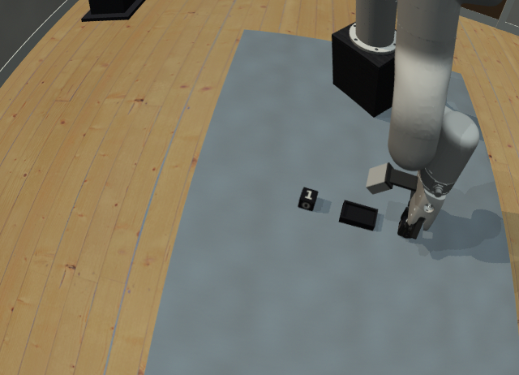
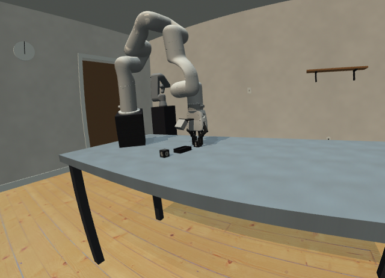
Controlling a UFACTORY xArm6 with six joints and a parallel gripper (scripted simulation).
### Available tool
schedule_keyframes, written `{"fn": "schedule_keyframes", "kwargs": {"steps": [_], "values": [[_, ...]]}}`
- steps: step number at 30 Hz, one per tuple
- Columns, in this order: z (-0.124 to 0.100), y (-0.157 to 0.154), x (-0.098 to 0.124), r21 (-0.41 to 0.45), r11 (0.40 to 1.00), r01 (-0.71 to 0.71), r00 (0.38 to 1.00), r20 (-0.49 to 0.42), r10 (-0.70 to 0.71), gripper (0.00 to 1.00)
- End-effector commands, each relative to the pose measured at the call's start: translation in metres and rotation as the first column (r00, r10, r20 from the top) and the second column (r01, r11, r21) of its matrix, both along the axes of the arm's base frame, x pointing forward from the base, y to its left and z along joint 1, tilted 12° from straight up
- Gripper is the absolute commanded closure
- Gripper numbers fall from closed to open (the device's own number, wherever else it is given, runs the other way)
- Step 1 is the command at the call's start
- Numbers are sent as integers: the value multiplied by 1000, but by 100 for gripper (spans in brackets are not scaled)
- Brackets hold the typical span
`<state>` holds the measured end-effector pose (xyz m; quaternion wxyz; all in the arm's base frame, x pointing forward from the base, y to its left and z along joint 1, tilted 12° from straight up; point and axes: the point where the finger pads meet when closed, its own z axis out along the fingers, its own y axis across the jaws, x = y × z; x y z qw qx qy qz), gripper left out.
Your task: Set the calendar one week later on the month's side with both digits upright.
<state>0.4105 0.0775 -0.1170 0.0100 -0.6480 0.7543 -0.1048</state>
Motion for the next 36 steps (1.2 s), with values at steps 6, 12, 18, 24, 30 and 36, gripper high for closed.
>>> {"fn": "schedule_keyframes", "kwargs": {"steps": [6, 12, 18, 24, 30, 36], "values": [[1, 0, 1, 1, 1000, 0, 1000, 3, 0, 73], [19, 3, -2, 1, 1000, 0, 1000, 3, 0, 73], [57, 9, -8, 1, 1000, 0, 1000, 3, 0, 73], [81, 12, -11, 1, 1000, 0, 1000, 3, 0, 73], [98, 15, -14, 1, 1000, 0, 1000, 3, 0, 73], [99, 15, -14, 1, 1000, 0, 1000, 3, 0, 73]]}}
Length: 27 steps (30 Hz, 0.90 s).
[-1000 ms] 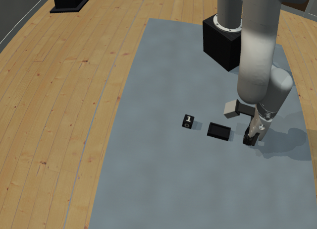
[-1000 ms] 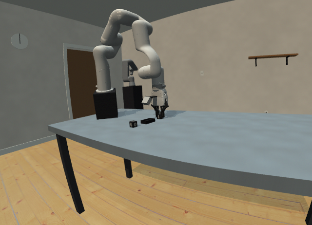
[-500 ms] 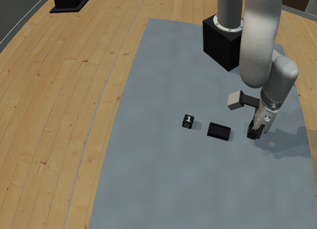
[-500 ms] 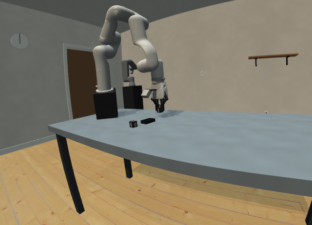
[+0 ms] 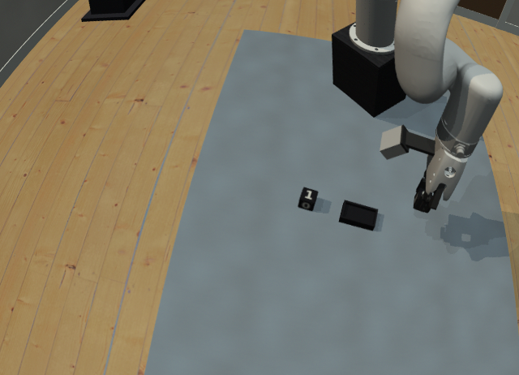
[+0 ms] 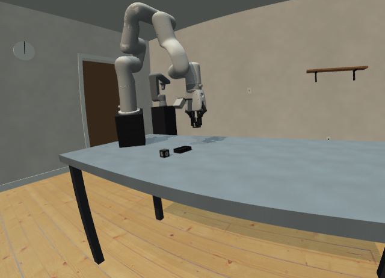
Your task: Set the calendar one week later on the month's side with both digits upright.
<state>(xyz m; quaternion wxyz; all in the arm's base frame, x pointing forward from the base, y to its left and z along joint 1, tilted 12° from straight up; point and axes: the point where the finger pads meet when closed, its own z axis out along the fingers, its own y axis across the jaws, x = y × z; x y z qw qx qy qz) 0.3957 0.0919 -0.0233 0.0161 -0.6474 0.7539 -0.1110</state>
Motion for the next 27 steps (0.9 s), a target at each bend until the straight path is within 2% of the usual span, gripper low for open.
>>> {"fn": "schedule_keyframes", "kwargs": {"steps": [1, 5, 6, 8, 9, 10, 12, 13, 15, 16, 27], "values": [[5, 0, 1, 2, 1000, 0, 1000, -15, 0, 73], [5, -1, 1, 2, 1000, 0, 1000, -15, 0, 73], [7, -9, 0, 3, 1000, 0, 1000, -15, 0, 73], [15, -49, -3, 4, 1000, -3, 1000, -17, 3, 73], [15, -49, -3, 4, 1000, -3, 1000, -17, 3, 73], [20, -74, -7, 4, 1000, -5, 1000, -17, 5, 73], [20, -74, -7, 4, 1000, -5, 1000, -17, 5, 73], [24, -95, -12, 3, 1000, -7, 1000, -17, 7, 73], [24, -95, -12, 3, 1000, -7, 1000, -17, 7, 73], [27, -111, -17, 1, 1000, -8, 1000, -16, 8, 73], [29, -119, -20, 1, 1000, -9, 1000, -15, 9, 73]]}}
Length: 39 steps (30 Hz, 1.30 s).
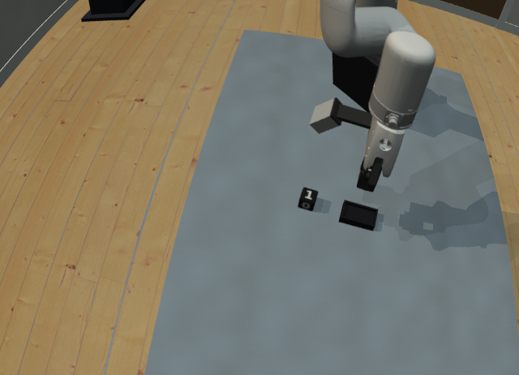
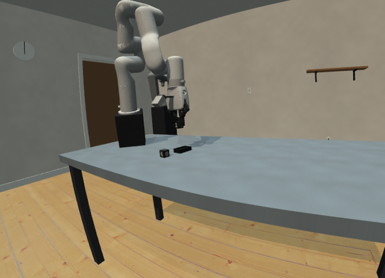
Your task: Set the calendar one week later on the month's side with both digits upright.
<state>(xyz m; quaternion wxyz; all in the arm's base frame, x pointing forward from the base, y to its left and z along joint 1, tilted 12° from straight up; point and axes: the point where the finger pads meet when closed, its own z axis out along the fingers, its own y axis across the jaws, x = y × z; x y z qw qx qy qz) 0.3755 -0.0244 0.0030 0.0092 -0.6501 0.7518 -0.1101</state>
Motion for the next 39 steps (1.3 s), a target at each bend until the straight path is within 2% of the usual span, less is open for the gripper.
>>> {"fn": "schedule_keyframes", "kwargs": {"steps": [1, 12, 23, 39], "values": [[2, -3, 0, 9, 1000, -3, 1000, -3, 3, 73], [-4, -4, 1, 9, 1000, -3, 1000, -4, 3, 73], [-34, -9, 7, 9, 1000, -3, 1000, -4, 3, 73], [-60, -13, 11, 9, 1000, -3, 1000, -4, 3, 73]]}}
